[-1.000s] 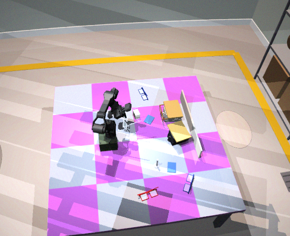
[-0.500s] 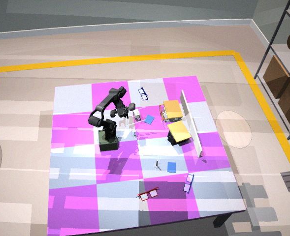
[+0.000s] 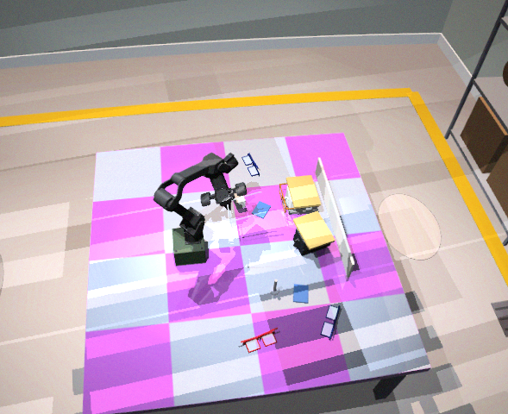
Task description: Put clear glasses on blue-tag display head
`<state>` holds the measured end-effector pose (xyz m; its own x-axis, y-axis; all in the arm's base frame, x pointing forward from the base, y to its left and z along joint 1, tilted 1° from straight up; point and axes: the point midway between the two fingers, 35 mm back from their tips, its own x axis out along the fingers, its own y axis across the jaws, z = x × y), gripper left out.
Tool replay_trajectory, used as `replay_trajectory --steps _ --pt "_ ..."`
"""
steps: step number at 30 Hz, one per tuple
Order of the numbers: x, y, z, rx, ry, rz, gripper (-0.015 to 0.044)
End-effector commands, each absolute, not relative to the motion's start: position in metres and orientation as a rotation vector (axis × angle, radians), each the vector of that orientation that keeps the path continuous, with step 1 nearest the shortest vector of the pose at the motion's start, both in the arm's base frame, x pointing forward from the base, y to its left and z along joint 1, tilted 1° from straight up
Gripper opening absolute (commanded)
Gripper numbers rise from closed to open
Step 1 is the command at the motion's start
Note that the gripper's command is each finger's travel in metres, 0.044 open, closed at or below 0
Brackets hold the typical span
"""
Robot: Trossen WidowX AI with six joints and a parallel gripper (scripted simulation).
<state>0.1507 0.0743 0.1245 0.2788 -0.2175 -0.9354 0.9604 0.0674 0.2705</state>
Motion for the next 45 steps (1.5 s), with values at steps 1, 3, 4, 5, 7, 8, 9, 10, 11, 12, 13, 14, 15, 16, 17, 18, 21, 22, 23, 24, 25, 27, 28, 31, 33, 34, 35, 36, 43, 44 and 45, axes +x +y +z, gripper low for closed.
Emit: replay_trajectory --steps 1,3,4,5,7,8,9,10,11,12,13,14,15,16,17,18,21,22,23,24,25,27,28,31,33,34,35,36,43,44,45 --pt "0.160 0.073 0.122 1.107 0.897 -1.088 0.0000" --pt "0.164 0.071 0.120 1.092 0.915 -1.095 0.0000" --pt "0.166 0.071 0.119 1.086 0.925 -1.097 0.0000" --pt "0.169 0.070 0.118 1.079 0.934 -1.100 0.0000" --pt "0.173 0.068 0.116 1.067 0.954 -1.105 0.0000" --pt "0.176 0.067 0.115 1.061 0.964 -1.107 0.0000" --pt "0.178 0.066 0.114 1.055 0.973 -1.108 0.0000" --pt "0.180 0.065 0.113 1.050 0.983 -1.110 0.0000" --pt "0.183 0.063 0.112 1.045 0.993 -1.111 0.0000" --pt "0.185 0.062 0.111 1.040 1.003 -1.112 0.0000" --pt "0.187 0.061 0.110 1.035 1.013 -1.113 0.0000" --pt "0.190 0.059 0.109 1.031 1.023 -1.113 0.0000" --pt "0.192 0.058 0.108 1.026 1.033 -1.114 0.0000" --pt "0.195 0.056 0.107 1.022 1.043 -1.114 0.0000" --pt "0.197 0.055 0.106 1.018 1.054 -1.114 0.0000" --pt "0.199 0.053 0.105 1.015 1.064 -1.113 0.0000" --pt "0.207 0.048 0.101 1.005 1.094 -1.110 0.0000" --pt "0.209 0.046 0.100 1.002 1.104 -1.109 0.0000" --pt "0.211 0.044 0.099 1.000 1.114 -1.107 0.0000" --pt "0.214 0.042 0.098 0.997 1.123 -1.105 0.0000" --pt "0.216 0.040 0.096 0.995 1.133 -1.103 0.0000" --pt "0.221 0.035 0.094 0.991 1.153 -1.098 0.0000" --pt "0.223 0.033 0.093 0.989 1.162 -1.095 0.0000" --pt "0.230 0.025 0.089 0.986 1.190 -1.085 0.0000" --pt "0.234 0.020 0.086 0.984 1.209 -1.077 0.0000" --pt "0.236 0.017 0.085 0.984 1.218 -1.073 0.0000" --pt "0.238 0.014 0.083 0.983 1.226 -1.068 0.0000" --pt "0.240 0.012 0.082 0.983 1.235 -1.063 0.0000" --pt "0.253 -0.011 0.072 0.986 1.290 -1.023 0.0000" --pt "0.255 -0.014 0.070 0.987 1.298 -1.016 0.0000" --pt "0.257 -0.017 0.069 0.988 1.305 -1.010 0.0000"
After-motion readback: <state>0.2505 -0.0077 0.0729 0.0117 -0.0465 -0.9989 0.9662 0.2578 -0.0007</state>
